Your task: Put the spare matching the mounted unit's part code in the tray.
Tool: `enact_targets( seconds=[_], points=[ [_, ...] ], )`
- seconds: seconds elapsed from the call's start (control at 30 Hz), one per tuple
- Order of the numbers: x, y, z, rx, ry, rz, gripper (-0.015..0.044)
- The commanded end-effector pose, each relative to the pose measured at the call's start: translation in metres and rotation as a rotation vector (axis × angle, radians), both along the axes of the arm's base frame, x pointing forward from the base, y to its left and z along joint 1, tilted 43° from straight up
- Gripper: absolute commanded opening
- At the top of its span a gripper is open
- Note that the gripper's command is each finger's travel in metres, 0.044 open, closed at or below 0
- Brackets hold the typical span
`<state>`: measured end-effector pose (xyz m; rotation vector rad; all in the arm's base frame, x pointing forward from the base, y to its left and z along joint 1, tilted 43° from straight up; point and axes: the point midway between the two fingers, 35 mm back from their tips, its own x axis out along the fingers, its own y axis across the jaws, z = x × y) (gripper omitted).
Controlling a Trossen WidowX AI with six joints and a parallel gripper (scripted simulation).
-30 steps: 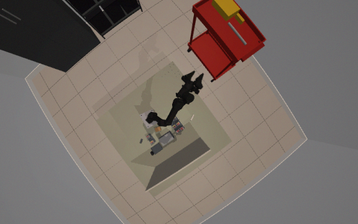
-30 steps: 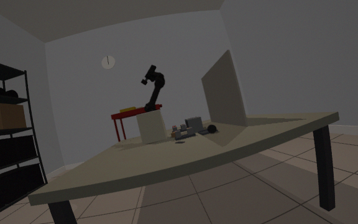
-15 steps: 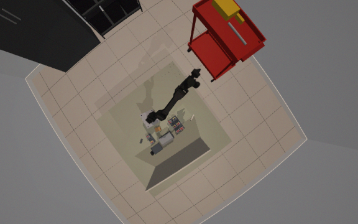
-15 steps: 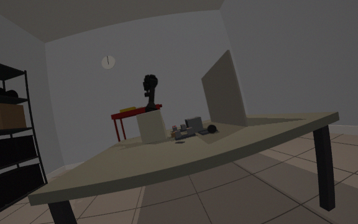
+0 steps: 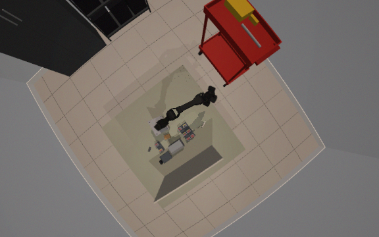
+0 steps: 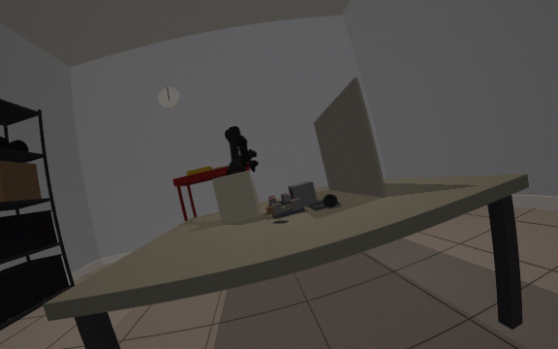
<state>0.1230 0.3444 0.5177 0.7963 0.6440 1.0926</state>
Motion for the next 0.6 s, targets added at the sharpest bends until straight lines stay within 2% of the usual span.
enact_targets(
  seconds=[0.0,0.27,0.57],
  points=[
    [0.052,-0.002,-0.037,-0.141,-0.034,-0.091,0.0440],
    [0.155,-0.033,-0.110,-0.390,-0.019,-0.232,0.0440],
    [0.252,-0.117,-0.205,-0.656,0.098,-0.314,0.0440]
  ],
)
